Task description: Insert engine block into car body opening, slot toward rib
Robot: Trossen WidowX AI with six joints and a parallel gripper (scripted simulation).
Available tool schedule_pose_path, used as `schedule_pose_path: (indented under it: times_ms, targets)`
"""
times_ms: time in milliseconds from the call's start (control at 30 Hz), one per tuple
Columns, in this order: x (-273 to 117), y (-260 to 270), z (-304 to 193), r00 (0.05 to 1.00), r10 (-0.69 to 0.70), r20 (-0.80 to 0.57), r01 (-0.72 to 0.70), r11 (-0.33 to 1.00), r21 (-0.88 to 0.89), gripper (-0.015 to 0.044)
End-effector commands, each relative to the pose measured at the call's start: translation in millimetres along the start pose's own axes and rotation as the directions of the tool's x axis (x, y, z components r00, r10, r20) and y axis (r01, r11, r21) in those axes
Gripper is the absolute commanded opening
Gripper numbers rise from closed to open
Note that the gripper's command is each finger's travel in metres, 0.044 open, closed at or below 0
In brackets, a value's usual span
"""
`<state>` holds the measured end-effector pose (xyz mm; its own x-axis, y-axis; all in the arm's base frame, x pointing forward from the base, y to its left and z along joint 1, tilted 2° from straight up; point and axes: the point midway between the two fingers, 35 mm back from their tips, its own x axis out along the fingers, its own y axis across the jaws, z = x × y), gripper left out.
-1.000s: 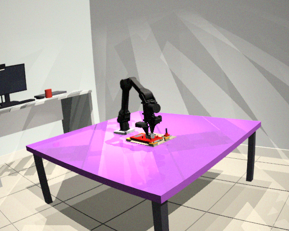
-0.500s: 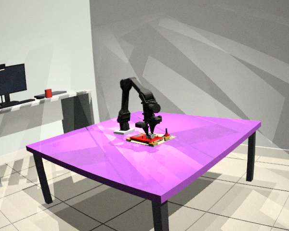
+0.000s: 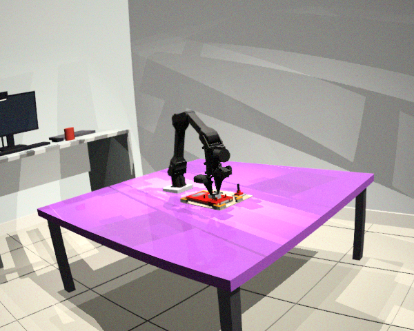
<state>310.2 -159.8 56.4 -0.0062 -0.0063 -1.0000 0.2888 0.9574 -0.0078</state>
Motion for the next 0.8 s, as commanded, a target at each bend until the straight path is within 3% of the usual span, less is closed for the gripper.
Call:
schedule_pose_path:
  times_ms: [0, 233, 767]
  targets:
    - [0.0, 0.0, 0.0, 1.0, 0.0, 0.0, 0.0, 1.0, 0.0, 0.0264]
    - [0.0, 0.0, 0.0, 1.0, 0.0, 0.0, 0.0, 1.0, 0.0, 0.044]
    - [-11.1, 0.2, -1.9, 1.0, -0.003, 0.0, 0.003, 1.0, -0.003, 0.044]
